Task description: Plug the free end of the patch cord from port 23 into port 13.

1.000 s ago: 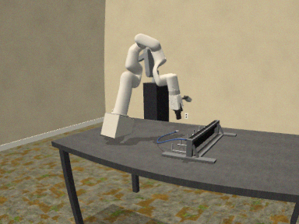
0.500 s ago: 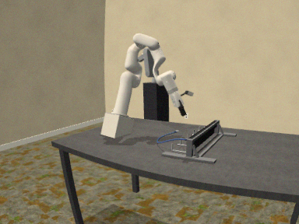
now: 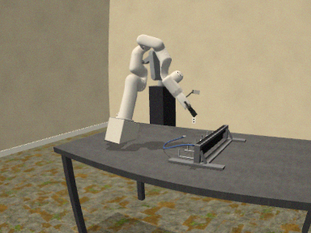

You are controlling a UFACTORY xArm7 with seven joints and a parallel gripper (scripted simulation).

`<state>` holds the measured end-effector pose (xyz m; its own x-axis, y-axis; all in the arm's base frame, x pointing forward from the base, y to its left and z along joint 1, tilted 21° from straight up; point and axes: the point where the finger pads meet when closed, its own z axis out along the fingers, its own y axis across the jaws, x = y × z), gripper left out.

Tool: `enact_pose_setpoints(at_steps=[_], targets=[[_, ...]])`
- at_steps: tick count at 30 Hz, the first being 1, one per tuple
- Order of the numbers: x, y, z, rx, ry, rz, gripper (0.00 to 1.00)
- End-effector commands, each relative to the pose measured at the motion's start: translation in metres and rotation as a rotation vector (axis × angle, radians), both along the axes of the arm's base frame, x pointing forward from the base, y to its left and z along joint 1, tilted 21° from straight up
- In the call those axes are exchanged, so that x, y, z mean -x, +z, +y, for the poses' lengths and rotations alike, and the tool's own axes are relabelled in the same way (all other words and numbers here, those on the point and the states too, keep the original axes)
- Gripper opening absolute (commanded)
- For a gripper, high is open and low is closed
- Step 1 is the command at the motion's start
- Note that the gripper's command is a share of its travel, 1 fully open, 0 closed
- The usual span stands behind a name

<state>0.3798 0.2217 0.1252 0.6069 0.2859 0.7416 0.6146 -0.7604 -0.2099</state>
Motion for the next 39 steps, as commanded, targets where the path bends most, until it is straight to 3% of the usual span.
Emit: enact_pose_setpoints(at_steps=[1, 11, 18, 31, 39], targets=[[-0.011, 0.010, -0.007, -0.061, -0.149, -0.053, 0.00], [-0.026, 0.024, -0.022, -0.154, -0.396, -0.068, 0.00], [-0.031, 0.029, -0.029, -0.187, -0.487, -0.069, 0.00], [-0.034, 0.029, -0.029, -0.196, -0.512, -0.068, 0.00], [-0.064, 0.010, -0.015, -0.196, -0.511, -0.068, 0.00]])
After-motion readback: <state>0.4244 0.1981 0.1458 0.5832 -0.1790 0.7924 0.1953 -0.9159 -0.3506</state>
